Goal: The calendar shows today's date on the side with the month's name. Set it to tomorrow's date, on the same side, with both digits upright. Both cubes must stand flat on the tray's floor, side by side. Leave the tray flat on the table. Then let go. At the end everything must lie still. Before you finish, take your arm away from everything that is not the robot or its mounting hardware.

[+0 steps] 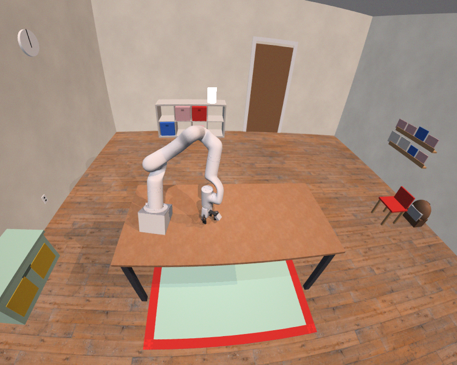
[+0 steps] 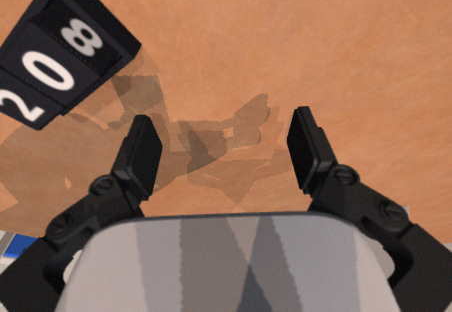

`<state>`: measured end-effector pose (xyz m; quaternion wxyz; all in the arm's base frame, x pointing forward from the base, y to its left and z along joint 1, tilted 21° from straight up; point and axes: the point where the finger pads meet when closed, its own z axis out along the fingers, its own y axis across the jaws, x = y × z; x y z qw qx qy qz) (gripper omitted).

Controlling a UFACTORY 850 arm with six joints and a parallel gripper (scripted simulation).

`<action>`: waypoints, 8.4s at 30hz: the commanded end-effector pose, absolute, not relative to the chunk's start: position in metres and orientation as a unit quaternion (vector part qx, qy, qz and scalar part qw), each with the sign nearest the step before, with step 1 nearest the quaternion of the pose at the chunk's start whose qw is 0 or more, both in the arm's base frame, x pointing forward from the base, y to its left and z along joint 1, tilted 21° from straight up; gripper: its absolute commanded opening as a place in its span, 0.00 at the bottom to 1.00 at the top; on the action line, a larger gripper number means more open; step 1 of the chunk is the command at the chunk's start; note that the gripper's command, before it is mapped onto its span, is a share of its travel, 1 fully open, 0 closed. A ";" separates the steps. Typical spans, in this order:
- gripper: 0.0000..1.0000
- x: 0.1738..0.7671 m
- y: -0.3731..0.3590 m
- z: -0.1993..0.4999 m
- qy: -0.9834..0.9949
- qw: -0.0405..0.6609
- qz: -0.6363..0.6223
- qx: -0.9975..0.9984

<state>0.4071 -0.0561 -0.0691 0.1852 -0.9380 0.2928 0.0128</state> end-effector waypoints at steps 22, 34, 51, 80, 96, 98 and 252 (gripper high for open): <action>1.00 0.404 -0.075 -0.021 0.293 0.185 0.012 -0.938; 1.00 0.404 -0.075 -0.021 0.289 0.185 0.011 -0.939; 1.00 0.408 -0.074 -0.019 0.151 0.186 -0.016 -0.971; 1.00 0.425 -0.070 -0.011 -0.358 0.153 -0.108 -0.915; 1.00 0.434 -0.068 -0.006 -0.610 0.115 -0.149 -0.770; 1.00 0.434 -0.068 -0.006 -0.610 0.115 -0.149 -0.770; 0.47 0.481 -0.054 0.021 -0.722 -0.154 -0.103 0.666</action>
